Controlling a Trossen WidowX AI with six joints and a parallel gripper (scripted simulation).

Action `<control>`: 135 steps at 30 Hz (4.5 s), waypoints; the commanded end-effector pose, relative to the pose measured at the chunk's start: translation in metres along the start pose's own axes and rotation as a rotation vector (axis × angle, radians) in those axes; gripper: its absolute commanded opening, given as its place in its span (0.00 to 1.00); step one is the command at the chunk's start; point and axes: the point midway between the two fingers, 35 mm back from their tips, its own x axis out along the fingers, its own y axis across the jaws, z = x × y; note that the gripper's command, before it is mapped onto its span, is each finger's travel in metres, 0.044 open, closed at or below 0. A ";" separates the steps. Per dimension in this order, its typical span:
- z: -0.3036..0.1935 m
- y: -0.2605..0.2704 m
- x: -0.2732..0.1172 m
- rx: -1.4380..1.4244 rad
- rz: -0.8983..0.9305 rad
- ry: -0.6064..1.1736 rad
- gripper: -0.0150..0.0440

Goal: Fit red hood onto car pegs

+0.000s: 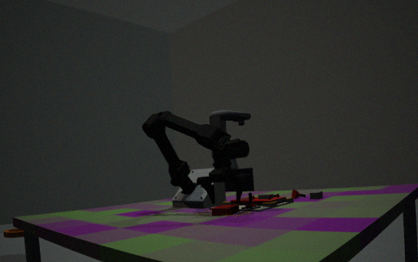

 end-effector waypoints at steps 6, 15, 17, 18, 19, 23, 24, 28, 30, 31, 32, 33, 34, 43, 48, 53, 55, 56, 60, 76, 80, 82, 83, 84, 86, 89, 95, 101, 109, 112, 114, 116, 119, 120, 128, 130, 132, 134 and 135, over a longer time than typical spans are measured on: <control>0.000 -0.001 0.007 -0.006 -0.003 -0.004 1.00; 0.000 -0.001 0.011 -0.006 -0.003 -0.004 1.00; 0.000 -0.001 0.012 -0.006 -0.003 -0.004 1.00; 0.000 -0.001 0.012 -0.006 -0.003 -0.004 1.00; 0.000 -0.001 0.013 -0.006 -0.003 -0.004 1.00; 0.000 -0.001 0.015 -0.006 -0.003 -0.004 1.00; 0.000 -0.001 0.015 -0.006 -0.003 -0.004 1.00; 0.000 -0.001 0.017 -0.006 -0.003 -0.004 1.00; 0.000 -0.001 0.018 -0.006 -0.003 -0.004 1.00; 0.000 -0.001 0.019 -0.006 -0.003 -0.004 1.00; 0.000 -0.001 0.019 -0.006 -0.003 -0.004 1.00; 0.000 -0.001 0.020 -0.006 -0.003 -0.004 1.00; 0.000 -0.001 0.020 -0.006 -0.003 -0.004 1.00; 0.000 -0.001 0.024 -0.006 -0.003 -0.005 1.00; 0.000 -0.001 0.024 -0.001 -0.003 -0.002 0.87; 0.000 -0.001 0.024 -0.001 -0.003 -0.002 0.78; 0.000 -0.001 0.024 -0.001 -0.003 -0.002 0.75; 0.000 -0.001 0.024 -0.001 -0.003 -0.002 0.74; 0.000 -0.001 0.023 -0.003 -0.004 -0.002 0.63; -0.001 -0.001 -0.029 -0.003 -0.003 0.001 0.25; -0.001 0.000 -0.047 -0.003 -0.003 0.002 0.25; -0.001 0.000 -0.055 -0.003 -0.003 0.002 0.25; -0.001 0.000 -0.059 -0.003 -0.003 0.002 0.25; -0.001 0.000 -0.062 -0.003 -0.003 0.002 0.25; -0.001 0.000 -0.068 -0.003 -0.003 0.002 0.25; -0.001 0.000 -0.073 -0.003 -0.003 0.003 0.25; -0.007 0.005 -0.070 -0.060 -0.005 0.002 0.25; -0.036 0.030 -0.072 -0.271 0.003 0.011 0.25; -0.079 0.057 -0.075 -0.552 0.010 0.017 0.25; -0.097 0.066 -0.076 -0.657 0.012 0.018 0.25; -0.109 0.071 -0.076 -0.727 0.012 0.018 0.25; -0.121 0.075 -0.076 -0.797 0.013 0.017 0.25; -0.139 0.081 -0.076 -0.902 0.012 0.016 0.25; -0.145 0.083 -0.076 -0.937 0.012 0.015 0.25; -0.192 0.093 -0.075 -1.189 0.007 0.009 0.25; -0.193 0.093 -0.075 -1.195 0.007 0.008 0.25; -0.193 0.093 -0.075 -1.195 0.007 0.008 0.25; -0.193 0.092 -0.074 -1.195 0.007 0.008 0.25; -0.193 0.092 -0.073 -1.194 0.007 0.008 0.25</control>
